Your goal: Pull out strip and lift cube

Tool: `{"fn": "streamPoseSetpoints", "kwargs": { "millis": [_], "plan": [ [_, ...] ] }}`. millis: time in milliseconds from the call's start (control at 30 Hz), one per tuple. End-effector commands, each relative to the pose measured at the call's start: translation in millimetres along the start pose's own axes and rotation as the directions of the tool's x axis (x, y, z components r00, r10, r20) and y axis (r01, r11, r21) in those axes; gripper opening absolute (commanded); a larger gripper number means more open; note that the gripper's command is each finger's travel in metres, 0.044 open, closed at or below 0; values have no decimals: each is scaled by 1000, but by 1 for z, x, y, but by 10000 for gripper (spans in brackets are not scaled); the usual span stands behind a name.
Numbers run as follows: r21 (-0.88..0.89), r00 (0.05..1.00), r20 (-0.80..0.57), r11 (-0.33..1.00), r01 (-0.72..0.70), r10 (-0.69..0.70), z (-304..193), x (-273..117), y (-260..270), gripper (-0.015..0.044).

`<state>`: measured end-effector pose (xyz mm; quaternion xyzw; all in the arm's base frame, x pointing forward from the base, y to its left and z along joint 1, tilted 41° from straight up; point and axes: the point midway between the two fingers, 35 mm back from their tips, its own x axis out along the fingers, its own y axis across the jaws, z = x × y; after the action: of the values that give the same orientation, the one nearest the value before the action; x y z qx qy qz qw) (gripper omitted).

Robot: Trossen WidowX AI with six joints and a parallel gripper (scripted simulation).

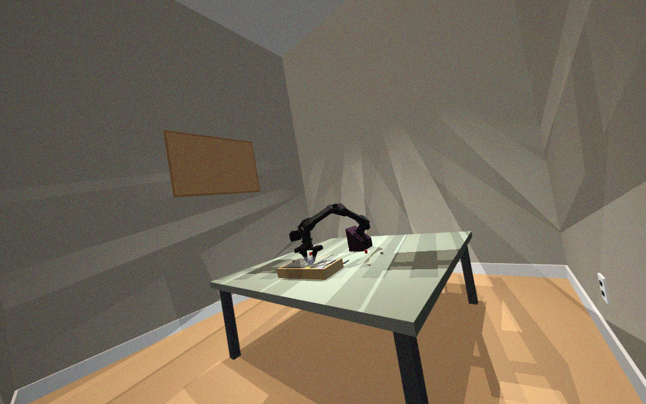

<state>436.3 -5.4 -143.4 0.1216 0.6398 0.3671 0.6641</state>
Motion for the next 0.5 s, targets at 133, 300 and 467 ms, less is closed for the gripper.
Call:
{"fn": "streamPoseSetpoints", "kwargs": {
  "millis": [133,300,467],
  "plan": [
    [0,1000,-1,1000,-1,1,0,4,0,198],
    [0,1000,-1,1000,-1,1,0,4,0,145],
    [0,1000,-1,1000,-1,1,0,4,0,111]
  ]
}}
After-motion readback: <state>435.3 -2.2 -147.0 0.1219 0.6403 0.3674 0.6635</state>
